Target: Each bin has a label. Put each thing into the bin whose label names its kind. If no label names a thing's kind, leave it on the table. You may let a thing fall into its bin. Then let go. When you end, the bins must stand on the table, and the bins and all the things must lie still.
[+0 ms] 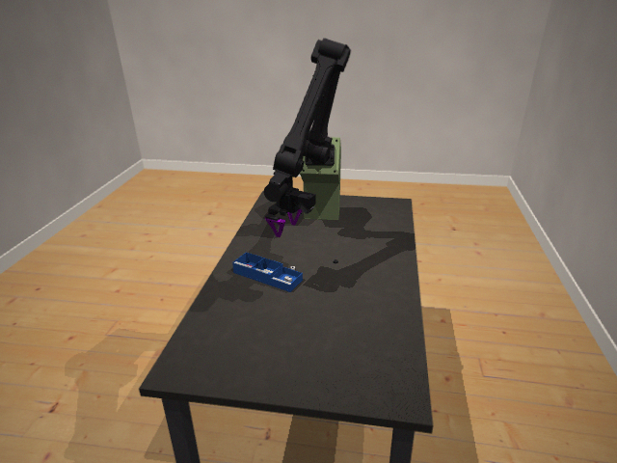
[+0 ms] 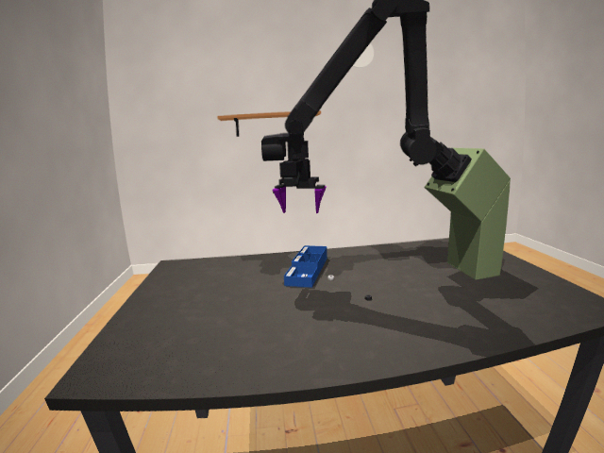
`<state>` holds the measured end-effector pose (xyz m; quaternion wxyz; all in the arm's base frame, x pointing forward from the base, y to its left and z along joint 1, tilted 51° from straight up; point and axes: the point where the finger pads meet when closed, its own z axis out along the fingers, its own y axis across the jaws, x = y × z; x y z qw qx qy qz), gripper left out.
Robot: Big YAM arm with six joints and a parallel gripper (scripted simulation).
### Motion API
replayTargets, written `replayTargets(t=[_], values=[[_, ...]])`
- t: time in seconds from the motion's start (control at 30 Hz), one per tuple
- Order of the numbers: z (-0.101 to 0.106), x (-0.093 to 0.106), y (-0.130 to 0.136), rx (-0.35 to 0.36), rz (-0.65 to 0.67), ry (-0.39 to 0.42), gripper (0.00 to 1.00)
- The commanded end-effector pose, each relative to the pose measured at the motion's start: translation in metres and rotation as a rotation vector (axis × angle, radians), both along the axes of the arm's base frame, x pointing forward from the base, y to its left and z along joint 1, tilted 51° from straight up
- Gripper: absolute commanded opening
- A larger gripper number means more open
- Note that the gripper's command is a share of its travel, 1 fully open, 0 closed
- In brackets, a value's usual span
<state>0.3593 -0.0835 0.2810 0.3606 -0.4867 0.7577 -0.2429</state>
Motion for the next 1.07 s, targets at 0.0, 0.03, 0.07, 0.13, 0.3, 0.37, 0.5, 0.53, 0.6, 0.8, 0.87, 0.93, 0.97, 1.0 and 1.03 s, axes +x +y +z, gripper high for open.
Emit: replayTargets(t=[0.0,0.03,0.07,0.13,0.3,0.37,0.5,0.53,0.6,0.8,0.87,0.93,0.97,1.0,1.03], values=[[0.0155,0.0009,-0.0015,-0.01,-0.001,-0.029,1.0],[0.0155,0.0009,-0.0015,-0.01,-0.001,-0.029,1.0],[0.0155,0.0009,-0.0015,-0.01,-0.001,-0.029,1.0],[0.0154,0.0009,-0.0016,-0.01,-0.001,-0.029,1.0],[0.0152,0.0009,-0.0017,-0.01,-0.001,-0.029,1.0],[0.0152,0.0009,-0.0018,-0.01,-0.001,-0.029,1.0],[0.0151,0.0009,-0.0018,-0.01,-0.001,-0.029,1.0],[0.0151,0.0009,-0.0018,-0.01,-0.001,-0.029,1.0],[0.0151,0.0009,-0.0019,-0.01,-0.001,-0.029,1.0],[0.0151,0.0009,-0.0019,-0.01,-0.001,-0.029,1.0],[0.0151,0.0009,-0.0019,-0.01,-0.001,-0.029,1.0],[0.0151,0.0009,-0.0019,-0.01,-0.001,-0.029,1.0],[0.0151,0.0009,-0.0019,-0.01,-0.001,-0.029,1.0],[0.0151,0.0009,-0.0019,-0.01,-0.001,-0.029,1.0],[0.0151,0.0009,-0.0019,-0.01,-0.001,-0.029,1.0]])
